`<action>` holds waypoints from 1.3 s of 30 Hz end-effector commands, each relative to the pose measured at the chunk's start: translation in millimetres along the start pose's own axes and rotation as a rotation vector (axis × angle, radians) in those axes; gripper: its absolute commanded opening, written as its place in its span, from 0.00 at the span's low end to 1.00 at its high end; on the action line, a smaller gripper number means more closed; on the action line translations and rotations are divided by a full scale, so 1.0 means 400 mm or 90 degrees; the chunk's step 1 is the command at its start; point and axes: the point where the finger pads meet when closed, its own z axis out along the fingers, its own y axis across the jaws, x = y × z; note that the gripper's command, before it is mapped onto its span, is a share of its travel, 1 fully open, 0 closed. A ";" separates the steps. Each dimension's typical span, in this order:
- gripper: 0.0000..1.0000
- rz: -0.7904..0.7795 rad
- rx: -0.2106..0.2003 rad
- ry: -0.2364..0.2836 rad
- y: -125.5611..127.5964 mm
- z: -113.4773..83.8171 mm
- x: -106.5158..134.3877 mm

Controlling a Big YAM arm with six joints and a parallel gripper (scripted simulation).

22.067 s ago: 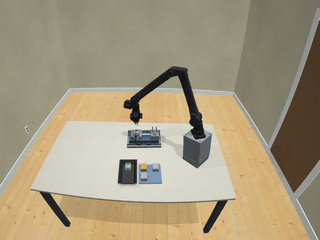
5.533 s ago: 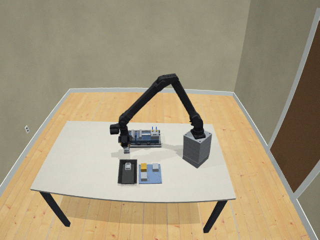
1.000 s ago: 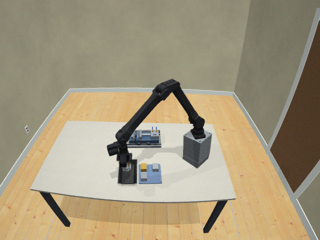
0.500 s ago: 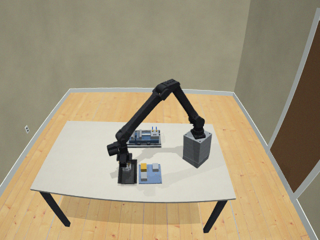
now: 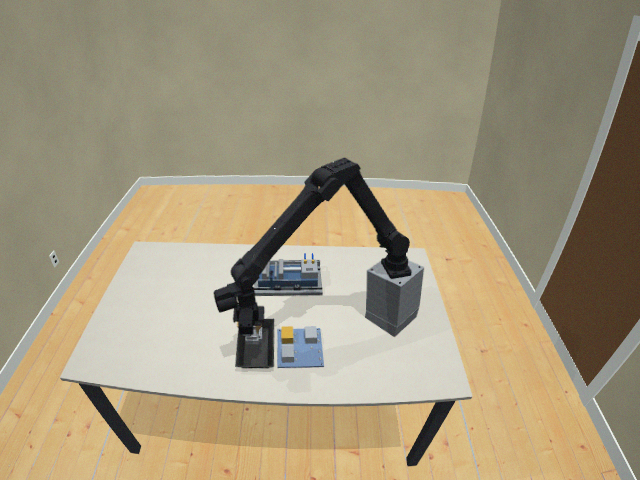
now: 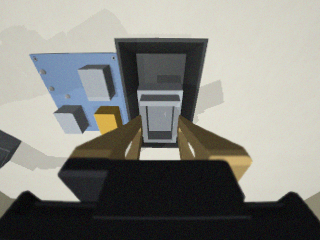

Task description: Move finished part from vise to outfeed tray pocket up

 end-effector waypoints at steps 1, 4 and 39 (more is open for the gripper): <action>0.00 0.011 0.045 -0.018 -0.086 -0.072 -0.021; 0.00 0.011 0.045 -0.018 -0.086 -0.072 -0.021; 0.00 0.010 0.044 -0.018 -0.086 -0.060 -0.021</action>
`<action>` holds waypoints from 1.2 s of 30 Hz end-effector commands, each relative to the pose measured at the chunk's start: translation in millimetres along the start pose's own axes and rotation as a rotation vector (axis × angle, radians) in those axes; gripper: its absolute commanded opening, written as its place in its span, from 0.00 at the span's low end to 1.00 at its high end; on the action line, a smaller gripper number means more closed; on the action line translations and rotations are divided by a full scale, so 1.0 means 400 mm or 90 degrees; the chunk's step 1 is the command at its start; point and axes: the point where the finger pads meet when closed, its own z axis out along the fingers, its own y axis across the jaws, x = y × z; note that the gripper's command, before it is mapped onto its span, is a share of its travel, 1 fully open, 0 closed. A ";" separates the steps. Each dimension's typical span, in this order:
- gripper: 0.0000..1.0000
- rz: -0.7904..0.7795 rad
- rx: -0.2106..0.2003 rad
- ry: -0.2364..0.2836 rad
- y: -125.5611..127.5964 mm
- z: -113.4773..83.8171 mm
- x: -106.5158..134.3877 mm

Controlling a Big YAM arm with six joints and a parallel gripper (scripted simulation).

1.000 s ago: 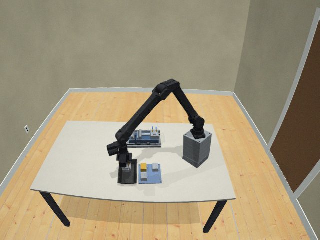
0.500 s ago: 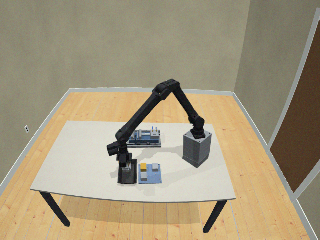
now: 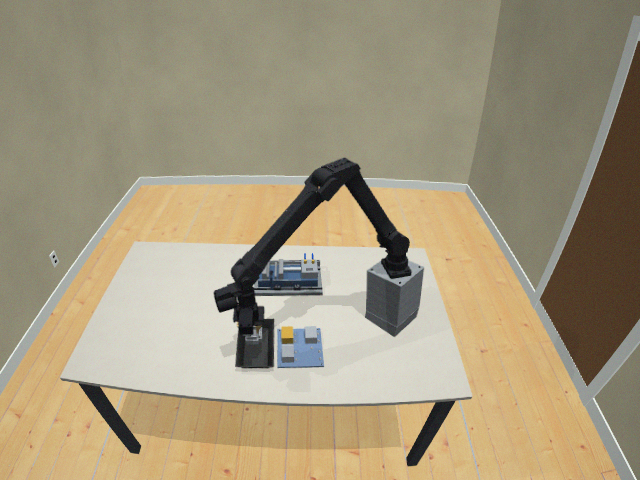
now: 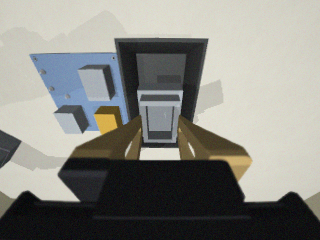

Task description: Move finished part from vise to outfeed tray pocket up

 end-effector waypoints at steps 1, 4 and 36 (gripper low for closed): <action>0.00 0.010 0.045 -0.018 -0.087 -0.059 -0.021; 0.00 0.011 0.052 -0.021 -0.094 -0.061 -0.022; 0.00 0.004 0.044 -0.017 -0.089 0.064 -0.019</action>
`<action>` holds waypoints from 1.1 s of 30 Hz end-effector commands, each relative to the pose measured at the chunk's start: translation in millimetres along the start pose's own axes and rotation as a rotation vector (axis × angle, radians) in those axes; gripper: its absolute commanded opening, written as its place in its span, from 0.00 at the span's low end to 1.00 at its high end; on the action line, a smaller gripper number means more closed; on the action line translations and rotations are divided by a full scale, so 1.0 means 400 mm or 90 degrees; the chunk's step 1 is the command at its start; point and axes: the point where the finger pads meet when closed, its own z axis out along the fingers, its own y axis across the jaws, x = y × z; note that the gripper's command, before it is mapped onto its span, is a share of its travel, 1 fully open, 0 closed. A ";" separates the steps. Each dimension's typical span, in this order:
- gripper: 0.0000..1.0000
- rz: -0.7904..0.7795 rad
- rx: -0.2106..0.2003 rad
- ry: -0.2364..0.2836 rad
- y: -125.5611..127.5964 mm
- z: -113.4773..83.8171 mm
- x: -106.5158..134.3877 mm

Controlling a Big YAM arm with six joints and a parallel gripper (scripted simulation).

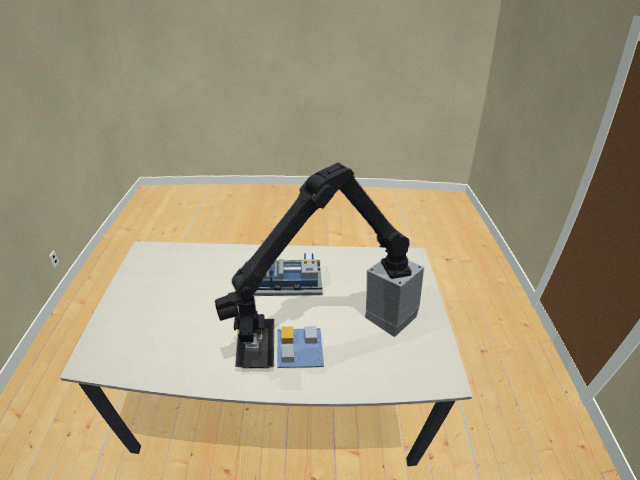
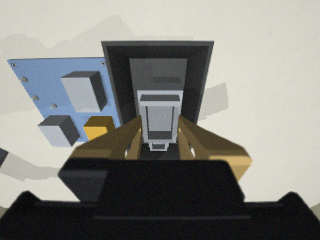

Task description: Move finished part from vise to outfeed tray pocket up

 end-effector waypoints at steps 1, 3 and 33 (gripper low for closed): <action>0.00 0.000 0.039 -0.015 -0.079 -0.025 -0.019; 0.00 0.000 0.050 -0.020 -0.088 -0.041 -0.024; 0.00 -0.001 0.034 -0.013 -0.073 0.099 -0.019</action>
